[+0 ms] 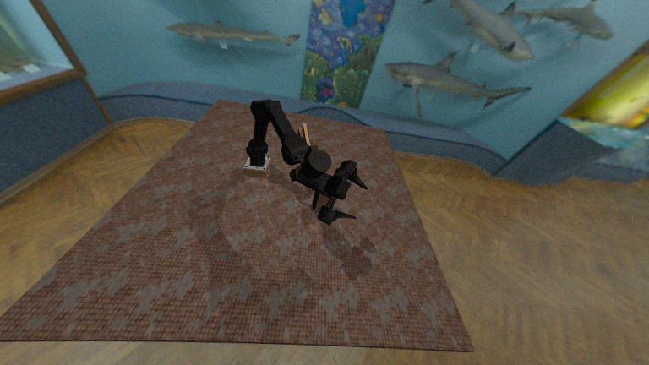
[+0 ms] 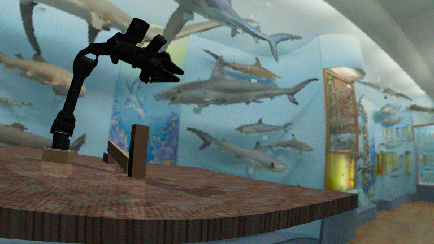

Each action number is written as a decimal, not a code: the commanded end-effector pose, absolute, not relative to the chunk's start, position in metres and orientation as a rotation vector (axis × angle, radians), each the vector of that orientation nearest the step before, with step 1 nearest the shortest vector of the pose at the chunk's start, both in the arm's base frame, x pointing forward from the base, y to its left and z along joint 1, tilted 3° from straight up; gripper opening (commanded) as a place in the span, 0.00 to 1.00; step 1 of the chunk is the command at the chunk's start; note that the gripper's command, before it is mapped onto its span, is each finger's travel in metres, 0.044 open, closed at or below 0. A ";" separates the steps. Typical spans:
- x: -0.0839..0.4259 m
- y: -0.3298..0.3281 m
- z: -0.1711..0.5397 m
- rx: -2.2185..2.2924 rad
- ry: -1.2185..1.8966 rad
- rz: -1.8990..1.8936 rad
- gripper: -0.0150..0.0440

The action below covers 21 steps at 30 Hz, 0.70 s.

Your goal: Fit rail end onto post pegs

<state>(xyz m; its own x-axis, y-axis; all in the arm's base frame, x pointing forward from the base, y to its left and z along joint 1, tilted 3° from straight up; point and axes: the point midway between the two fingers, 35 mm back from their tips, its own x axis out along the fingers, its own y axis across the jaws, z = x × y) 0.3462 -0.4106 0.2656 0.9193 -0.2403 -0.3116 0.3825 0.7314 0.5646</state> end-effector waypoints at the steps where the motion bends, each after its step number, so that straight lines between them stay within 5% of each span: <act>1: 0.378 -0.352 0.236 0.438 0.416 -0.269 1.00; 11: 0.400 -0.215 0.163 -0.110 0.814 0.075 1.00; 21: 0.351 -0.090 0.103 -0.767 1.080 0.686 1.00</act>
